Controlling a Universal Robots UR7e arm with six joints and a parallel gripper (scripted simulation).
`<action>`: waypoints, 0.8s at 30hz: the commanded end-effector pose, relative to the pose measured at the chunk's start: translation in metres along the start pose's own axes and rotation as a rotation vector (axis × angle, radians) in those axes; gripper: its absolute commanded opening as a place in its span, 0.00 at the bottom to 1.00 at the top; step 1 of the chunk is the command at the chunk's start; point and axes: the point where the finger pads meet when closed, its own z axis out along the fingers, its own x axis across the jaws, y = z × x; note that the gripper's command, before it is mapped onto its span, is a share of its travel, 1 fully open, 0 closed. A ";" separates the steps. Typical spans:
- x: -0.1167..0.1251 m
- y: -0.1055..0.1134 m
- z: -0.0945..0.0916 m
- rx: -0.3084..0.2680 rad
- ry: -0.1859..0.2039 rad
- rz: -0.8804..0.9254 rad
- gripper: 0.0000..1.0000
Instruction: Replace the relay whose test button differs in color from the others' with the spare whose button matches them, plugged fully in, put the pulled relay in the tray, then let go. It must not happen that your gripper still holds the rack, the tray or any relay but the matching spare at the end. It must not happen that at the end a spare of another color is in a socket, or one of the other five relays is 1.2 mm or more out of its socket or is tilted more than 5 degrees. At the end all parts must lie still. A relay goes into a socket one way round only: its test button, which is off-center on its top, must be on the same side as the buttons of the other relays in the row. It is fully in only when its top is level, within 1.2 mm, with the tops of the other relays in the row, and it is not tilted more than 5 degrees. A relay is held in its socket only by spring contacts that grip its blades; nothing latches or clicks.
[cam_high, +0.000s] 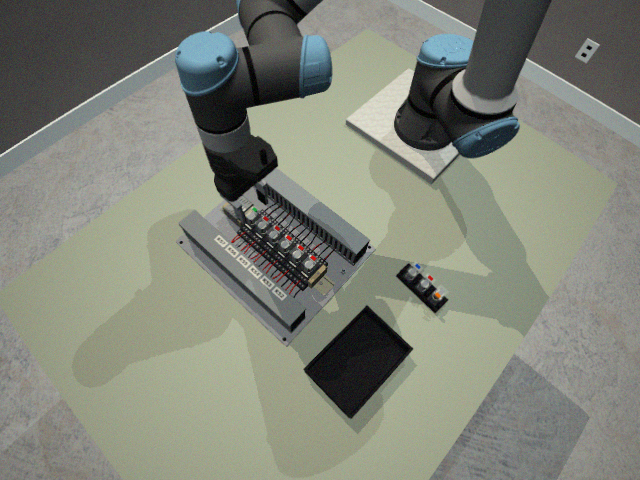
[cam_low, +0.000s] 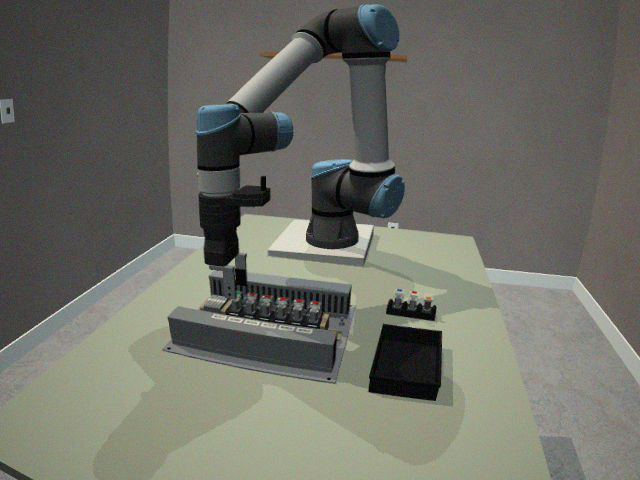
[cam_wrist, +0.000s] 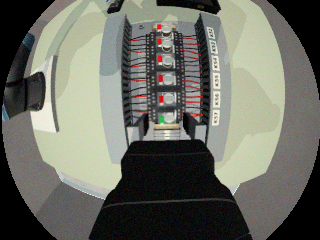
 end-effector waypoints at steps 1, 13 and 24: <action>0.002 0.001 0.010 -0.003 0.005 0.000 1.00; 0.002 0.001 0.007 -0.003 0.005 0.000 1.00; 0.002 0.001 0.007 -0.003 0.005 0.000 1.00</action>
